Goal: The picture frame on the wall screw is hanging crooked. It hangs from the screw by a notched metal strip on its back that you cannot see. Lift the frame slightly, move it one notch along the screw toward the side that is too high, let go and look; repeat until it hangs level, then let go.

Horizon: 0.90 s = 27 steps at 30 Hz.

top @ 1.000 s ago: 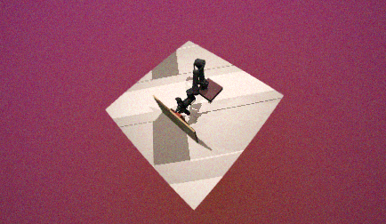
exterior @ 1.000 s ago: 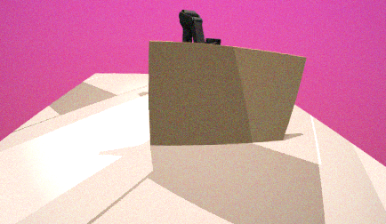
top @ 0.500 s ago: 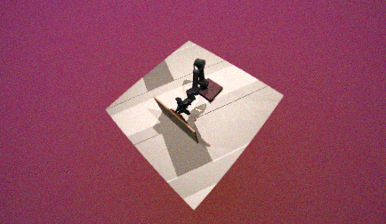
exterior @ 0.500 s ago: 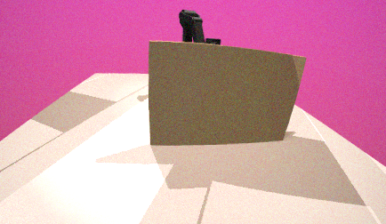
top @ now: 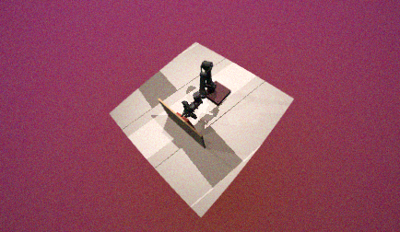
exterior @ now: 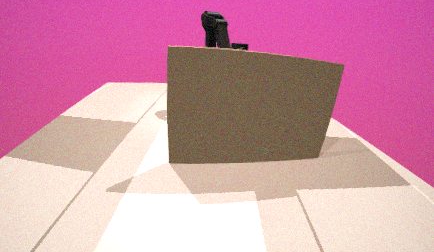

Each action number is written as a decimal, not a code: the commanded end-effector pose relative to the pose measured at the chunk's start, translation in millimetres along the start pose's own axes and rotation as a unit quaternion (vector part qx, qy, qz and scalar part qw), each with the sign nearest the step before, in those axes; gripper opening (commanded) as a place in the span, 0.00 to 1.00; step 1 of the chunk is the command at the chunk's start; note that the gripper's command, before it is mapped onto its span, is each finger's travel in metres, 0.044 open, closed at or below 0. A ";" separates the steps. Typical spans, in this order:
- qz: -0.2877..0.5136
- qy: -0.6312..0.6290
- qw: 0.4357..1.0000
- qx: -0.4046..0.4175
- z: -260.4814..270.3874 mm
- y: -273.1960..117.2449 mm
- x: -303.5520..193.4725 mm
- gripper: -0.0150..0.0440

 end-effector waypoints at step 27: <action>0.003 0.002 1.000 0.003 2.6 0.2 -3.5 0.25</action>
Point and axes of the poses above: the point midway between the two fingers, 35 mm back from their tips, its own y axis out along the fingers, its own z axis across the jaws, x = y × z, the point moved 6 cm from there along -y, back along the fingers, and after that the axes turned 4 degrees about y, right-handed, at the moved point
